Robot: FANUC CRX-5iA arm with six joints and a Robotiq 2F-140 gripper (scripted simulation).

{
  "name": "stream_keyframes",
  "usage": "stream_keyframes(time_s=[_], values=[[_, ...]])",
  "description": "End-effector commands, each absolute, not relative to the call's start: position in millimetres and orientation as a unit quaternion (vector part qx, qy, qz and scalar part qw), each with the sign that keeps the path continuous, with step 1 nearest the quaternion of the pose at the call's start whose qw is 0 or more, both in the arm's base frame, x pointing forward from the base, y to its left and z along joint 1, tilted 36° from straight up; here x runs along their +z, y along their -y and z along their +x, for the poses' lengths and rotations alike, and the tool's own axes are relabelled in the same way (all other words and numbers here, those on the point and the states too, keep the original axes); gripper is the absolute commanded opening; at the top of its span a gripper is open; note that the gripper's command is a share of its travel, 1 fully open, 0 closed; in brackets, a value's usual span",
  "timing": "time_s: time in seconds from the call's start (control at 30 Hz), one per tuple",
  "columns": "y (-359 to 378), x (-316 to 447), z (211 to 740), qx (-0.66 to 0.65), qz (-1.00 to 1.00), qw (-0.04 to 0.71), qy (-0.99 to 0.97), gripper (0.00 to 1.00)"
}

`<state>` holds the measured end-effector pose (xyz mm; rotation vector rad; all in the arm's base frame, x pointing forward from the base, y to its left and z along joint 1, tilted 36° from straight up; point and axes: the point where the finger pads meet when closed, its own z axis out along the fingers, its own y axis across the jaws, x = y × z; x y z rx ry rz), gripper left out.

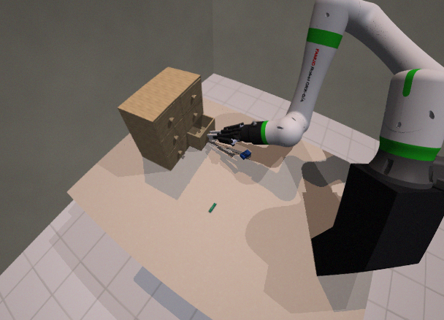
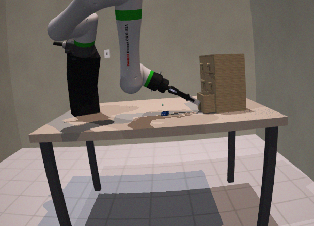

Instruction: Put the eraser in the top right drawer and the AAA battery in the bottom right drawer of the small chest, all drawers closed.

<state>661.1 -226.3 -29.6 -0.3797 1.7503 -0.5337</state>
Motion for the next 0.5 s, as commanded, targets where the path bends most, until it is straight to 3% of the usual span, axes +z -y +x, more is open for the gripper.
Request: stream_keyframes(time_s=[0.0, 0.47], values=[[226.2, -29.6, 661.0, -0.23, -0.163, 0.594, -0.753, 0.08], [226.2, -29.6, 661.0, -0.23, -0.163, 0.594, -0.753, 0.1]])
